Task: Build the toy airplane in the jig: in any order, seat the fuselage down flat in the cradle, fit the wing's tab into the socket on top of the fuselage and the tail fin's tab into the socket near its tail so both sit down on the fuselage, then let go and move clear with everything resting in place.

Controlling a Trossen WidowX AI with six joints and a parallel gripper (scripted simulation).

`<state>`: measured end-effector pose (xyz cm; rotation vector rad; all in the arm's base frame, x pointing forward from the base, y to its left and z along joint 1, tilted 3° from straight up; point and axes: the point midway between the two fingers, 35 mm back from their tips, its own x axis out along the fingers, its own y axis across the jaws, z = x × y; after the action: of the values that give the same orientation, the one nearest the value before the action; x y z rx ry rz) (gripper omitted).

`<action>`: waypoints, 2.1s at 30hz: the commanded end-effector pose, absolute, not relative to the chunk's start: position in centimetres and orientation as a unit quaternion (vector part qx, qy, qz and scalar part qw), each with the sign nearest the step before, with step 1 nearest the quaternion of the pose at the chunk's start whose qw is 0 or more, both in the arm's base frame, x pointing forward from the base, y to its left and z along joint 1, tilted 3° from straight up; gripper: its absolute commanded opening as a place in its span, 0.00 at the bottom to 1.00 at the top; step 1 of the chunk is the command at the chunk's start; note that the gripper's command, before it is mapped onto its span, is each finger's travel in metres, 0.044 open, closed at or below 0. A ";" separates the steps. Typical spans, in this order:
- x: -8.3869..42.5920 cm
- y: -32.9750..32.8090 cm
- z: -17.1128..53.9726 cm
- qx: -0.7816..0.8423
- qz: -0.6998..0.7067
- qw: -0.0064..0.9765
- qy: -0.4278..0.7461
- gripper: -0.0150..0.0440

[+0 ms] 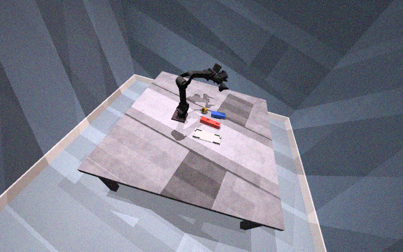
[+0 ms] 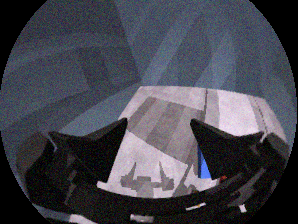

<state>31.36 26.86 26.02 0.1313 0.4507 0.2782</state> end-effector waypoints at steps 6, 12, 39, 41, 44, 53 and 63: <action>34.2 14.8 19.1 -0.022 0.024 0.906 0.422 1.00; 31.4 6.2 15.8 -0.012 -0.044 0.816 0.577 1.00; 26.8 0.2 8.0 0.048 -0.083 0.713 0.695 1.00; 26.8 0.2 7.8 0.048 -0.083 0.713 0.695 1.00; 26.9 0.2 7.3 0.048 -0.083 0.713 0.695 1.00; 26.9 0.1 5.8 0.048 -0.083 0.713 0.695 1.00; 26.9 0.0 4.2 0.048 -0.083 0.713 0.695 1.00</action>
<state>26.95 -0.02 4.71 0.1053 1.5376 -0.1897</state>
